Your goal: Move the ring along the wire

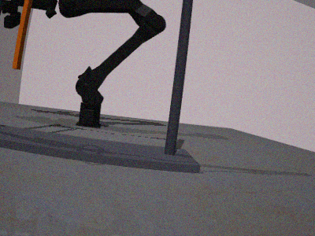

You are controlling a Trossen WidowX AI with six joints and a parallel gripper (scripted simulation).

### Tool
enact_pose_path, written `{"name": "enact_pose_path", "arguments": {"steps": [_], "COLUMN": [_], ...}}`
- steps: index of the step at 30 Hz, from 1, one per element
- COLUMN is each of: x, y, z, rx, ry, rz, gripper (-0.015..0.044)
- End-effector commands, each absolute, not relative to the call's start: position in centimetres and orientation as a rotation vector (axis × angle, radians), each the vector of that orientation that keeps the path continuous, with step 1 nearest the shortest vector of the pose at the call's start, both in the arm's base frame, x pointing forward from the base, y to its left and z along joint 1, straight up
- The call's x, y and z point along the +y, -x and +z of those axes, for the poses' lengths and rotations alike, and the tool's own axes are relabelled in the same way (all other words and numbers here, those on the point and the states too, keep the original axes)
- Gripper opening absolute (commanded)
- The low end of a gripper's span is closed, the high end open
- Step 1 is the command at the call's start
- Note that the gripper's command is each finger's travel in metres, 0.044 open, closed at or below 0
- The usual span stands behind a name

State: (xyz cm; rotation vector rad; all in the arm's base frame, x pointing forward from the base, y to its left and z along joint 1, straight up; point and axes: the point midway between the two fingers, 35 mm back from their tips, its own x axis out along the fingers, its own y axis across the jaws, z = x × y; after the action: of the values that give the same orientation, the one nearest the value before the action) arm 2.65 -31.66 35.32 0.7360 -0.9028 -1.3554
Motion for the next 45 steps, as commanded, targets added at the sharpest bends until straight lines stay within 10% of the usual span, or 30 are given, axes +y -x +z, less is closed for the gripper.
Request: {"name": "enact_pose_path", "arguments": {"steps": [1,21,45], "x": [-29.8,-10.8,-9.9], "y": [-7.7,-18.8,-21.4], "z": [30.1,10.9,12.9], "rx": [-0.493,0.232,0.2], "ry": [-0.642,-0.033,0.011], "rz": [-1.214,-0.106,-0.071], "gripper": [0.016,0.016,0.016]}}
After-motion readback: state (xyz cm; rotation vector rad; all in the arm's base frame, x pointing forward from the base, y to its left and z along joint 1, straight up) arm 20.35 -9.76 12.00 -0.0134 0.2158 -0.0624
